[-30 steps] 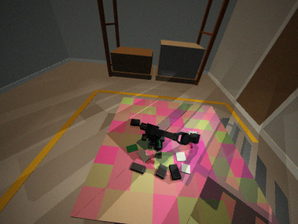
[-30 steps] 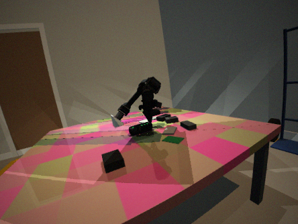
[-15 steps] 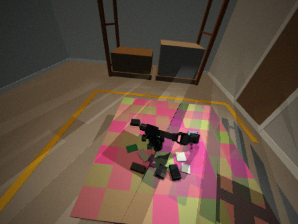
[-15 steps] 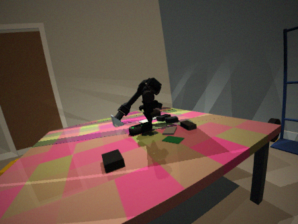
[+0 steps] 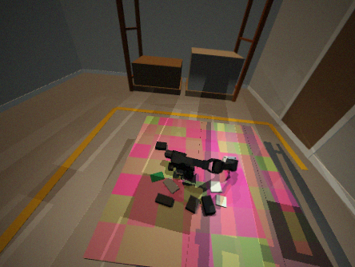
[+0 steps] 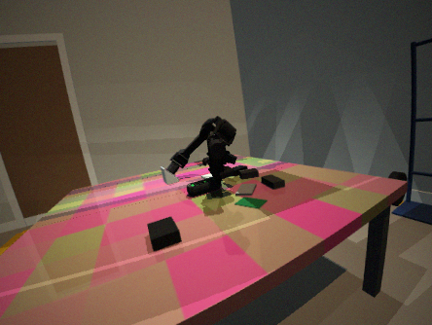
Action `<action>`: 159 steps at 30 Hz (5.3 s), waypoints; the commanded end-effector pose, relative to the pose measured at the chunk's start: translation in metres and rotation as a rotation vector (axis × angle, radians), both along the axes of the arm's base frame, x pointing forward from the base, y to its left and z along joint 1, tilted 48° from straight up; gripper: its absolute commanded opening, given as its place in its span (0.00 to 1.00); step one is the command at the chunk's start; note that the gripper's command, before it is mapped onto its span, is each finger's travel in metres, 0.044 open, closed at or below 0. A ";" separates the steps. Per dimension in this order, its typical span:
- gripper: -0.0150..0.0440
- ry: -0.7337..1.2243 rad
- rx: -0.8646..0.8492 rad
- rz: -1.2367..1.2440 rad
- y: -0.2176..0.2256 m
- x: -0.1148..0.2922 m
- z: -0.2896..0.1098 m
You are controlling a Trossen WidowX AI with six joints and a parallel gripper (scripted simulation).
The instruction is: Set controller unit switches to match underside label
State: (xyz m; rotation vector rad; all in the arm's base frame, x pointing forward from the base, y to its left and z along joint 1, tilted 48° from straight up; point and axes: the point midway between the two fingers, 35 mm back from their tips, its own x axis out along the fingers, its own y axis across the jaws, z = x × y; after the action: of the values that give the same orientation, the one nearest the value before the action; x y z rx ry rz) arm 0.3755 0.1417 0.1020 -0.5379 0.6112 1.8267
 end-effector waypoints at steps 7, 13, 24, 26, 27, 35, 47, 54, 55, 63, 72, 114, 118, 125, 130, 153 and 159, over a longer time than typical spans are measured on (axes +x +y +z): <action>0.25 0.035 0.005 0.025 0.014 -0.002 -0.012; 0.25 0.049 0.006 0.039 0.020 -0.003 -0.018; 0.25 0.052 0.007 0.043 0.020 -0.006 -0.018; 0.25 0.053 0.007 0.044 0.020 -0.006 -0.018; 0.25 0.054 0.007 0.045 0.020 -0.007 -0.018; 0.25 0.057 0.008 0.049 0.019 -0.010 -0.018; 0.25 0.063 0.008 0.054 0.019 -0.014 -0.019; 0.25 0.061 0.004 0.059 0.018 -0.019 -0.018; 0.25 0.060 0.003 0.060 0.018 -0.020 -0.018; 0.25 0.057 -0.006 0.068 0.017 -0.029 -0.017; 0.25 0.052 -0.015 0.077 0.015 -0.039 -0.017; 0.25 0.041 -0.041 0.103 0.011 -0.071 -0.017; 0.25 0.041 -0.041 0.103 0.011 -0.071 -0.017; 0.25 0.041 -0.041 0.103 0.011 -0.071 -0.017; 0.25 0.041 -0.041 0.103 0.011 -0.071 -0.017; 0.25 -0.010 -0.050 -0.066 -0.021 -0.002 0.014; 0.25 -0.158 0.035 -0.063 -0.058 -0.016 -0.011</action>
State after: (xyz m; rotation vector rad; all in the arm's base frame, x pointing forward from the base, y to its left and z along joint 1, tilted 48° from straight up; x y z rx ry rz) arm 0.3663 0.1040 0.1022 -0.5969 0.5659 1.7416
